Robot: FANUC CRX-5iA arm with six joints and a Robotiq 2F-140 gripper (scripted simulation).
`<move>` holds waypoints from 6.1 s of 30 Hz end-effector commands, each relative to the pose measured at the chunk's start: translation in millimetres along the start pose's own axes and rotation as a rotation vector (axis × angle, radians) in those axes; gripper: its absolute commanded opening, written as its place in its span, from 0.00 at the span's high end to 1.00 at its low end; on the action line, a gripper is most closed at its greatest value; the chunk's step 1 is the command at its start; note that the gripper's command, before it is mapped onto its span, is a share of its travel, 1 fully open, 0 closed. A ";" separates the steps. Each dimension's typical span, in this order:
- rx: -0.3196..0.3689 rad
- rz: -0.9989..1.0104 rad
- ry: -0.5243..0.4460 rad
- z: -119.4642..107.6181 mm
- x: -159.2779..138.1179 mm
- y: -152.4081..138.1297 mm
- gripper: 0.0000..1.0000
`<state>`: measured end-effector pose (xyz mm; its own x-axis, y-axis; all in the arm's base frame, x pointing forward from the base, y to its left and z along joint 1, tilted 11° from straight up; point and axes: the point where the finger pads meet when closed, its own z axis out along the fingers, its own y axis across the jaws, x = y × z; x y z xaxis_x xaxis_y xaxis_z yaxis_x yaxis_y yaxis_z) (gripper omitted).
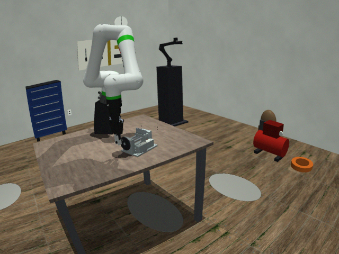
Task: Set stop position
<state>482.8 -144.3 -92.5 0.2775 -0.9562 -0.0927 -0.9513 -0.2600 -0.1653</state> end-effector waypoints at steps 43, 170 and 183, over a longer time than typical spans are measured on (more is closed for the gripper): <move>0.000 0.000 0.000 20.5 0.2 -55.6 0.96; 0.000 0.000 0.000 -58.8 0.1 -0.3 0.67; 0.000 0.000 0.000 -59.4 0.1 -0.3 0.67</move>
<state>475.1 -152.2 -34.3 0.2775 -0.9563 -0.0926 -0.9513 -0.2600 -0.1656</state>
